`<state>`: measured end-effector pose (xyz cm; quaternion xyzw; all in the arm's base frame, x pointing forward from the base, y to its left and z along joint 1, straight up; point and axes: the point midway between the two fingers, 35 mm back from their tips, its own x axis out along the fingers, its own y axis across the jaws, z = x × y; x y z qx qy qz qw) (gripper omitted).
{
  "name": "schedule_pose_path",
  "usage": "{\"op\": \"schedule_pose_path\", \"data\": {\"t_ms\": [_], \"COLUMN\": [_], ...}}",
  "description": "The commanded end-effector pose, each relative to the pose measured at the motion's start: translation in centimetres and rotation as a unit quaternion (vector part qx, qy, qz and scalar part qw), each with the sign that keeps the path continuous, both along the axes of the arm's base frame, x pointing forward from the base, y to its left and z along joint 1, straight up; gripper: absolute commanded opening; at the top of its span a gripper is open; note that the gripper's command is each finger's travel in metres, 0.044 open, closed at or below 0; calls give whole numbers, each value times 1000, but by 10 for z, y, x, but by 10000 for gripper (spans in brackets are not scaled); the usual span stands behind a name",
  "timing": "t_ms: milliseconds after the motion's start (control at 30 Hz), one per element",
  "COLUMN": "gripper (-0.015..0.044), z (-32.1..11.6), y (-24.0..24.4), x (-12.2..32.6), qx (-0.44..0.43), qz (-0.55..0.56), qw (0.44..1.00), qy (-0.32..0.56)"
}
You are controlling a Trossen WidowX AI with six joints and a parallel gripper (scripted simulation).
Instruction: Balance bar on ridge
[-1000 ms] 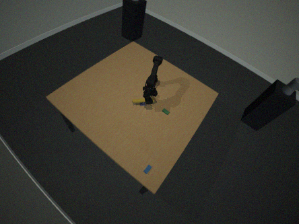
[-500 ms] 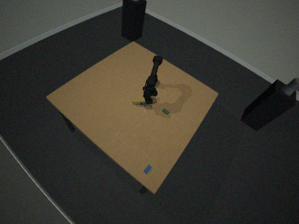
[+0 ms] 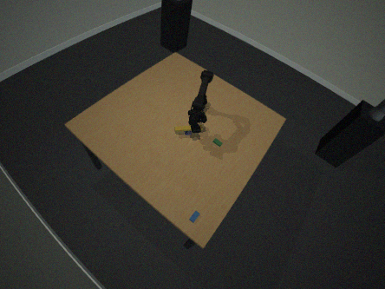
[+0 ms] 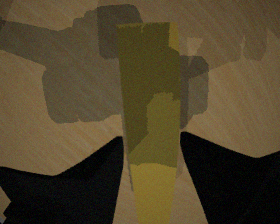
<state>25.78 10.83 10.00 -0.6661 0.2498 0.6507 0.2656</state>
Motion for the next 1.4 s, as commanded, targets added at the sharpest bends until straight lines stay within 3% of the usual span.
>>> {"op": "schedule_pose_path", "data": {"t_ms": [0,233,367,633,1367], "gripper": [264,440,440,440,440], "z": [0,0,8,98,100], "y": [0,0,1,-1,-1], "x": [0,0,1,-2,-2], "qx": [0,0,0,0,0], "qz": [0,0,0,0,0], "qw": [1000,1000,1000,1000,1000], "qy": [0,0,0,0,0]}}
